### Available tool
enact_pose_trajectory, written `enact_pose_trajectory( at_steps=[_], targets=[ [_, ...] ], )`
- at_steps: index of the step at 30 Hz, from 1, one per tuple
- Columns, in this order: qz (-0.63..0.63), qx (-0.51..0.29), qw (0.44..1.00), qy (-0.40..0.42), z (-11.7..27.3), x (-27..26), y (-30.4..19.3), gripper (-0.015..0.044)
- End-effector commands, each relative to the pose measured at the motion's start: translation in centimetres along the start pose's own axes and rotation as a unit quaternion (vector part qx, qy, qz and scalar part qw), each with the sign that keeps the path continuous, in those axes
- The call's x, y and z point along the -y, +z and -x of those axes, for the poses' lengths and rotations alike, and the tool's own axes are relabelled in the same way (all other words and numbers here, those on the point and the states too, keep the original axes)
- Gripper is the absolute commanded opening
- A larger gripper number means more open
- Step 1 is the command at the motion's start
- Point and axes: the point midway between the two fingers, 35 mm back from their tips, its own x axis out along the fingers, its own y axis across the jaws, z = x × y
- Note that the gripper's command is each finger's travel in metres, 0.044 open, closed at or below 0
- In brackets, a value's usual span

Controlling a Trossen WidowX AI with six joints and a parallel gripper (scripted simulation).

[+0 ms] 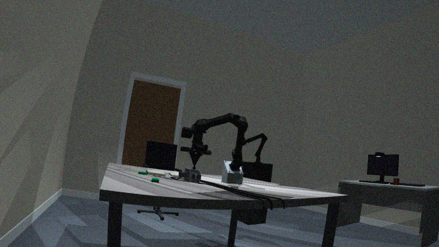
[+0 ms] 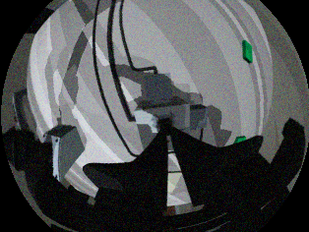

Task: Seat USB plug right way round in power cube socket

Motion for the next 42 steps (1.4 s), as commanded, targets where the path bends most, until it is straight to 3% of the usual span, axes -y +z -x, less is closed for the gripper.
enact_pose_trajectory(
  at_steps=[1,17,21,42],
  targets=[
    [-0.001,0.002,1.000,0.003,-0.30,-0.14,0.10,0.0000],
    [-0.001,0.002,1.000,0.003,-0.30,-0.14,0.10,0.0000],
    [0.000,0.000,1.000,0.000,-0.02,-0.02,0.00,0.0095],
    [0.000,0.000,1.000,0.000,0.29,-0.01,0.00,0.0095]
  ],
)
